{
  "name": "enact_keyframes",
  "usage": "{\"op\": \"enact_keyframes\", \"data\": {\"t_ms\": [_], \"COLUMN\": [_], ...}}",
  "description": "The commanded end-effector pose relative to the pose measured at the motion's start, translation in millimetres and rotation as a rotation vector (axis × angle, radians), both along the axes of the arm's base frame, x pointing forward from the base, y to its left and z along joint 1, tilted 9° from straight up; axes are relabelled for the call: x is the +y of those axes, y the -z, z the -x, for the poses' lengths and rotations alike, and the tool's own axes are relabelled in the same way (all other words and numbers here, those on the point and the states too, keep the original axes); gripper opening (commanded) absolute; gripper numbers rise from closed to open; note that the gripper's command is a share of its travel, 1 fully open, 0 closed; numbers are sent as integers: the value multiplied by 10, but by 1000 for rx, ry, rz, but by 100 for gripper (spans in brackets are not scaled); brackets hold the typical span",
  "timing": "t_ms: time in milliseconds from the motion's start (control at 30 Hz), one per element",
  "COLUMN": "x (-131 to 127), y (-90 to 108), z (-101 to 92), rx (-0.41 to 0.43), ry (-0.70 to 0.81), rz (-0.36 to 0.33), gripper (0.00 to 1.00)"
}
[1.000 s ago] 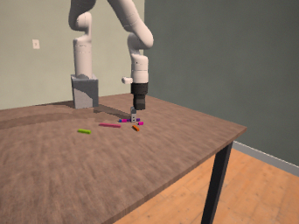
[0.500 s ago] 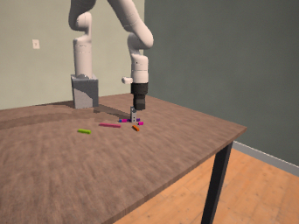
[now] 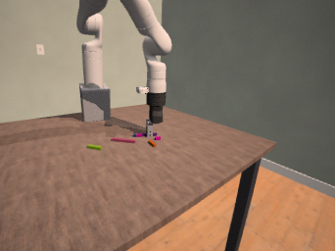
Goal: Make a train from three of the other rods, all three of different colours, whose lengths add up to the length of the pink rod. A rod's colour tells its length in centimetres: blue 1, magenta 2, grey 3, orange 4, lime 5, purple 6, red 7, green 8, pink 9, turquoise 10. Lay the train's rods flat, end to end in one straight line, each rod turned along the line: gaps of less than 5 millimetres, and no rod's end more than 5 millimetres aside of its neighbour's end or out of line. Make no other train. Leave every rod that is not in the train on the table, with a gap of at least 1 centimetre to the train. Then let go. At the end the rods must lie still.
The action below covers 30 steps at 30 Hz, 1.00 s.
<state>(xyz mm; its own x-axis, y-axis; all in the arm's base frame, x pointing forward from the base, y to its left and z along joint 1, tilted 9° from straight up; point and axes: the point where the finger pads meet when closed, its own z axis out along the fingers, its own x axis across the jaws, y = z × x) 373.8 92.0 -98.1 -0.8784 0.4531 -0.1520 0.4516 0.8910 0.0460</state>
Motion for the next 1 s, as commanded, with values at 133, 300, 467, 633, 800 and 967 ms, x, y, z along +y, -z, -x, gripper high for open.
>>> {"op": "enact_keyframes", "data": {"t_ms": [133,300,467,633,800,967], "x": [2,5,8,9,12,15], "y": [-43,-124,-228,-287,-380,-491], "z": [-3,11,28,37,52,69], "rx": [-2,-2,-2,-2,-2,-2], "ry": [0,0,0,0,0,0], "rz": [0,0,0,0,0,0], "gripper": [54,54,54,54,54,54]}}
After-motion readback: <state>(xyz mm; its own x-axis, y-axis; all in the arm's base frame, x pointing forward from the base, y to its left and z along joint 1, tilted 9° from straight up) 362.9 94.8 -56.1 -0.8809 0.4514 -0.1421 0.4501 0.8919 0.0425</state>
